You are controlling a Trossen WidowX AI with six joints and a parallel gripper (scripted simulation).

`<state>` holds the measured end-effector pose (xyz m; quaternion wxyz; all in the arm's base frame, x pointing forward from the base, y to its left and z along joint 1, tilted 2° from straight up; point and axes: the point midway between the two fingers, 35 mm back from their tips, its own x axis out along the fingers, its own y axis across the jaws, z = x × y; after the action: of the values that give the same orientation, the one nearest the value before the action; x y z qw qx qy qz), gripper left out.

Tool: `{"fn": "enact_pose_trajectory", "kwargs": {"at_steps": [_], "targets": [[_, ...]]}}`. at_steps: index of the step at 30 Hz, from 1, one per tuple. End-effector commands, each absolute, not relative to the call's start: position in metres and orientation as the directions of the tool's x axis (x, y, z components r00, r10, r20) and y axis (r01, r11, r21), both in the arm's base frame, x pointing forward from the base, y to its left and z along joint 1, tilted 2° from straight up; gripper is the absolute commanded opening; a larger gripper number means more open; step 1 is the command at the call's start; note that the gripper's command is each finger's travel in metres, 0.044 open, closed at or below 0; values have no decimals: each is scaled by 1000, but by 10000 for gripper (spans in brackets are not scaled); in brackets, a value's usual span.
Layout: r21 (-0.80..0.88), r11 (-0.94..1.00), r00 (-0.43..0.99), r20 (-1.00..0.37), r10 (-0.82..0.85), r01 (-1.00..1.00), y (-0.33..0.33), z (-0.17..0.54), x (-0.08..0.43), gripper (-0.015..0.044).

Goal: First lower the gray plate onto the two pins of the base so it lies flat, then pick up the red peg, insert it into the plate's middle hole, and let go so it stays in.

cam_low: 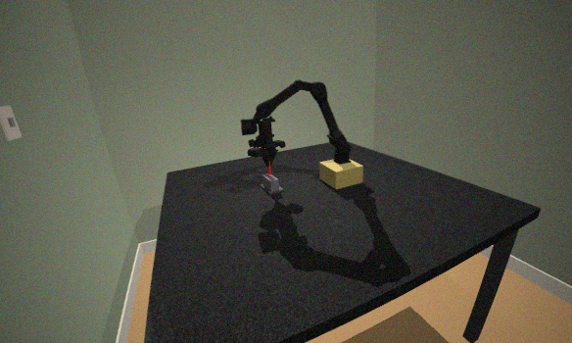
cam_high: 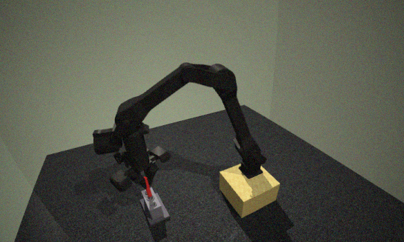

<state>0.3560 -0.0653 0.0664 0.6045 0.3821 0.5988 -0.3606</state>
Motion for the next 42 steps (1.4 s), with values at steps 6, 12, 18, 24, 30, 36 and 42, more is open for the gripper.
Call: {"fn": "enact_pose_trajectory", "kwargs": {"at_steps": [6,12,18,24,30,36,42], "targets": [[36,450,28,-999,25,892,-66,68,357,0],[34,450,26,-999,24,892,-66,68,357,0],[30,448,23,-1000,22,894,-66,66,356,0],[30,448,23,-999,22,894,-65,67,357,0],[30,448,23,-999,22,894,-62,67,358,0],[31,448,23,-999,22,894,-63,66,358,0],[33,449,25,-999,24,893,-63,59,358,0]]}}
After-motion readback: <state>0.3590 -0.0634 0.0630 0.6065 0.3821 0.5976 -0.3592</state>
